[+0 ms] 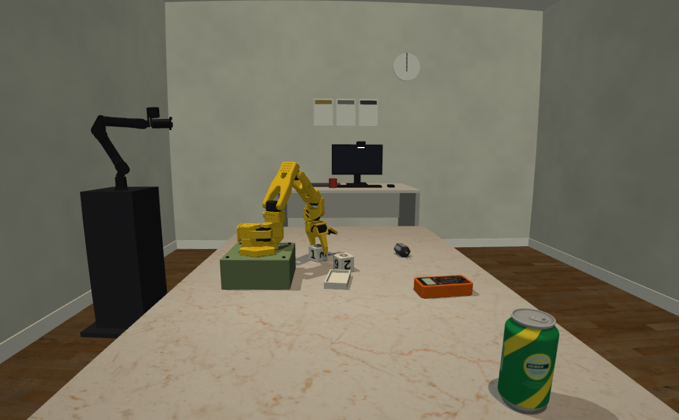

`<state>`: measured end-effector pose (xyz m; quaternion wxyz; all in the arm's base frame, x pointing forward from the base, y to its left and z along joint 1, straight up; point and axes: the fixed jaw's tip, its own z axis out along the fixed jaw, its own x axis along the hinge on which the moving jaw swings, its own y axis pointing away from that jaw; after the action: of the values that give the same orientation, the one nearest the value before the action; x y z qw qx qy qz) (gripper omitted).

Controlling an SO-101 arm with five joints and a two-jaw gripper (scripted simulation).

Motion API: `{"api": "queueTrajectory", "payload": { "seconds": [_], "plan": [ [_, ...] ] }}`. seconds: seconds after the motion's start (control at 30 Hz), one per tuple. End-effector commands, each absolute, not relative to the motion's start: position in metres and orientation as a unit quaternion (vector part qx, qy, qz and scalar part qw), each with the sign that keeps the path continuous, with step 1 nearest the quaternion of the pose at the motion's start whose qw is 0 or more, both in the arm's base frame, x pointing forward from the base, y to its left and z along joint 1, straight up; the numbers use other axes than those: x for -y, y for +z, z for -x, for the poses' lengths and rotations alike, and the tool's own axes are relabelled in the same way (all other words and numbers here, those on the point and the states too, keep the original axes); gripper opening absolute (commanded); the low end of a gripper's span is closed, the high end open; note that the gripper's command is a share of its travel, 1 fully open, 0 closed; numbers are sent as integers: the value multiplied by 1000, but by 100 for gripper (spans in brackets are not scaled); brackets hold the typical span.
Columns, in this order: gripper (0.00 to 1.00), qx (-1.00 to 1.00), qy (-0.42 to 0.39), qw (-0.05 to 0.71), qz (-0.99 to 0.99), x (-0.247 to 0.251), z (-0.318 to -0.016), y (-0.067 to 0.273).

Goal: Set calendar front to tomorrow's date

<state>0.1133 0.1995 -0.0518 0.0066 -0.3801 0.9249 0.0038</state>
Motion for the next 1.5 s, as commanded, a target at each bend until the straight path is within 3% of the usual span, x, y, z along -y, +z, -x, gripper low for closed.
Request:
{"api": "queueTrajectory", "payload": {
  "seconds": [0.0,0.3,0.93,1.47],
  "plan": [
    [30,-925,1,1,380,-196,-113,-54],
    [27,-925,1,1,380,-196,-113,-54],
    [2,-925,1,1,380,-196,-113,-54],
    [0,-925,1,1,380,-197,-113,-48]
  ]
}}
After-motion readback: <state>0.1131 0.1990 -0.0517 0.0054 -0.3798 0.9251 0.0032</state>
